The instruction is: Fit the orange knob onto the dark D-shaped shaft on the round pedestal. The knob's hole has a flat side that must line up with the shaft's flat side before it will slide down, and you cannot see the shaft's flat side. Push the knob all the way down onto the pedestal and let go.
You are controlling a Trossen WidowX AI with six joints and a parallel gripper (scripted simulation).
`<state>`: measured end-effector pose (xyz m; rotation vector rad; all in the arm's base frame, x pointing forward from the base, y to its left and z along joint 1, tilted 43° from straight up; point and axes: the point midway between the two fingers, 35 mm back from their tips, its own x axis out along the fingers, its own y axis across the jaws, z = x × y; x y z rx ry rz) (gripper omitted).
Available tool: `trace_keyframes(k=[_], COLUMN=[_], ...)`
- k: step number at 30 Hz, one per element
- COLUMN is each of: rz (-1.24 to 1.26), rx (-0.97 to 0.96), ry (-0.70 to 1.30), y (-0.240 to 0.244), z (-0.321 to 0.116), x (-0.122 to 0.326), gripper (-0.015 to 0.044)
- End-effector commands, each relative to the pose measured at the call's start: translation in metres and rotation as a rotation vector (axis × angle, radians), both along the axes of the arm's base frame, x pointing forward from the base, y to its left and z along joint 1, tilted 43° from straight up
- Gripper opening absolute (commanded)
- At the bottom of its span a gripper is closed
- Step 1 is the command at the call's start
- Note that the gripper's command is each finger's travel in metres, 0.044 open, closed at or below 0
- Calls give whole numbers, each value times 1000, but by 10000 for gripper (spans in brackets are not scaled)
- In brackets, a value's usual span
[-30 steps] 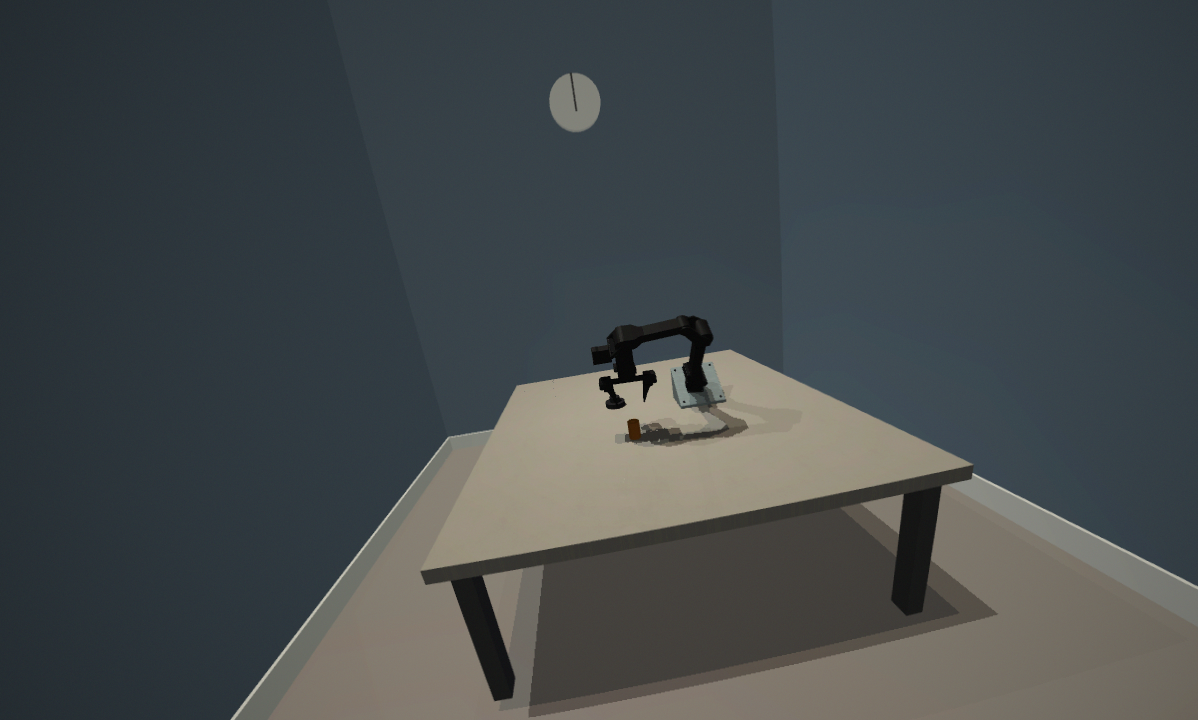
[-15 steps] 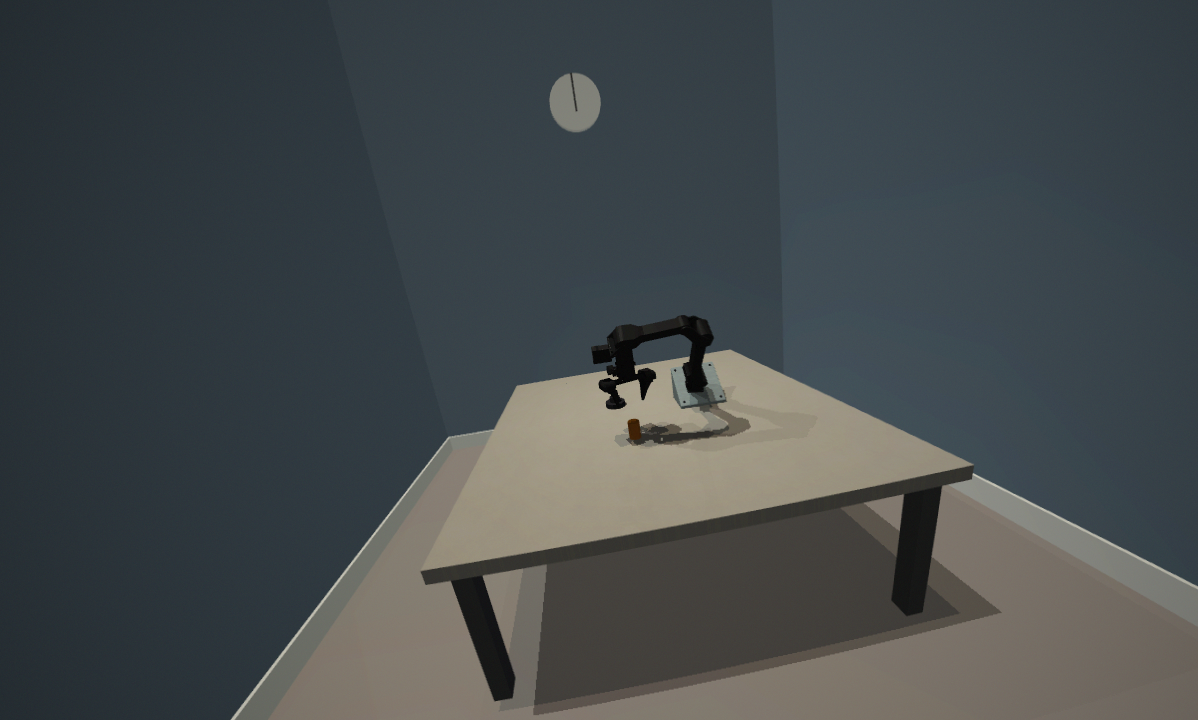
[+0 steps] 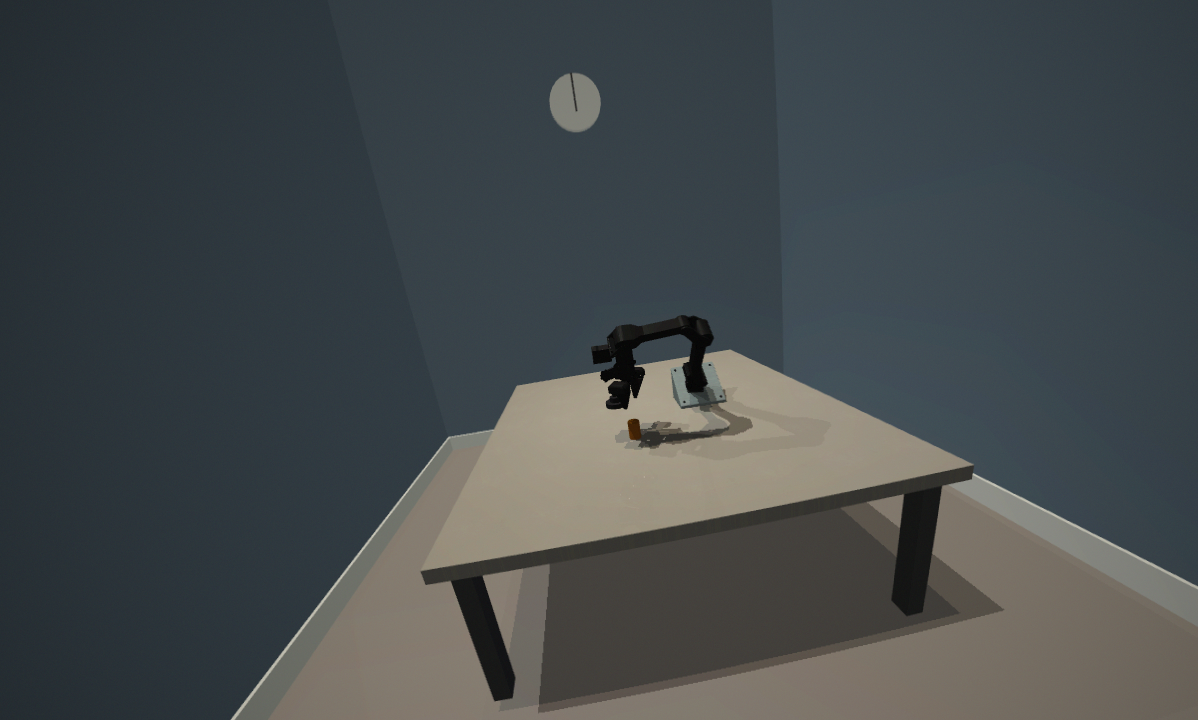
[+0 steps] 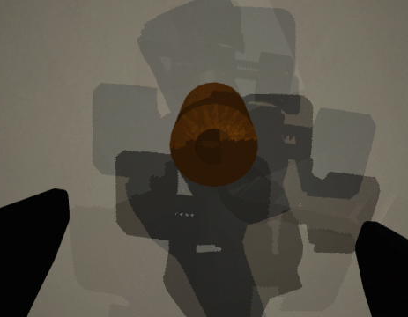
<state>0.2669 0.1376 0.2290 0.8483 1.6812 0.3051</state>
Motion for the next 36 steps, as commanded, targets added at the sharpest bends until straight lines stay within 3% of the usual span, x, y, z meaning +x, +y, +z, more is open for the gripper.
trace_keyframes(k=[1,14,19,36], rz=[326,326,326,326], rx=[38,38,40,40], ry=[-300,-300,-301,-301], y=[1,1,23,39], z=[1,1,-23,-40], x=[0,0,-2,-3], gripper=[440,440,440,440])
